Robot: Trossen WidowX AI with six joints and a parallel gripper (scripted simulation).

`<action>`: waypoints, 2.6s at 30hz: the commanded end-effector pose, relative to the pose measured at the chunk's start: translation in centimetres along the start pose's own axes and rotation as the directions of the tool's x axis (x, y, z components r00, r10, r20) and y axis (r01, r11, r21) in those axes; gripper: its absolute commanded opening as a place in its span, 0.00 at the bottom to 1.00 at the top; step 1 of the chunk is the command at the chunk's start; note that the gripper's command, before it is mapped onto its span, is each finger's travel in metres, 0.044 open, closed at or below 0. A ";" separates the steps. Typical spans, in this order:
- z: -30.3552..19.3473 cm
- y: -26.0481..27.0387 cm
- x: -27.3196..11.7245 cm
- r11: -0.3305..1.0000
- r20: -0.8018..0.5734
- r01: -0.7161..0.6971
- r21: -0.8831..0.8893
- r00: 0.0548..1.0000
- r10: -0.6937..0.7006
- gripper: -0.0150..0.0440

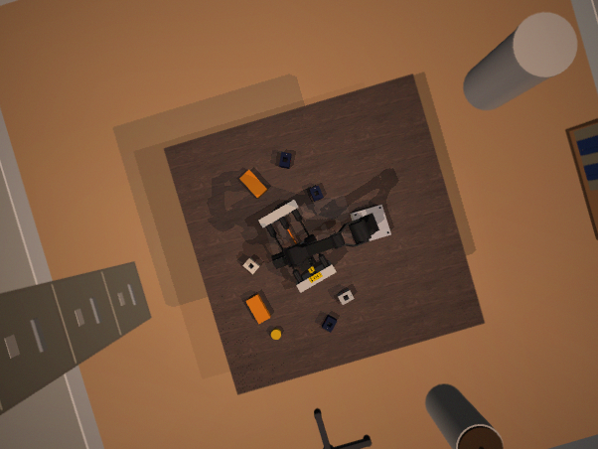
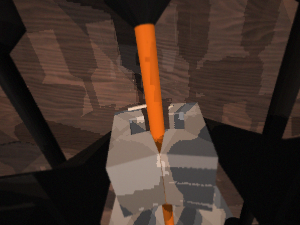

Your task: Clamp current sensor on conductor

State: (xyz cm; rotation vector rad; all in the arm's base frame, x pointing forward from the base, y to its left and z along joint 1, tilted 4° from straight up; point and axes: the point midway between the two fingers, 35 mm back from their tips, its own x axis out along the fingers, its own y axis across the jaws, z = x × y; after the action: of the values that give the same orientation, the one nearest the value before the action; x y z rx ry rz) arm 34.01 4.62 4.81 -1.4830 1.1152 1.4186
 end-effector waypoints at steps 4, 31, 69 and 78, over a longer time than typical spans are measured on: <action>0.0 0.0 0.0 1.000 0.000 0.001 0.000 1.000 -0.001 0.25; 0.0 0.0 0.0 1.000 0.000 0.001 0.000 1.000 -0.001 0.25; 0.0 0.0 -1.6 0.999 -0.001 0.033 -0.004 0.999 -0.033 0.25; 0.0 0.0 -1.6 0.999 -0.001 0.033 -0.004 0.999 -0.033 0.25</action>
State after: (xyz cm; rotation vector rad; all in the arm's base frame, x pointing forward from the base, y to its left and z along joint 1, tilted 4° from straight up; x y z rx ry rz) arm 33.69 5.30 5.73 -1.4798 1.0802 1.4290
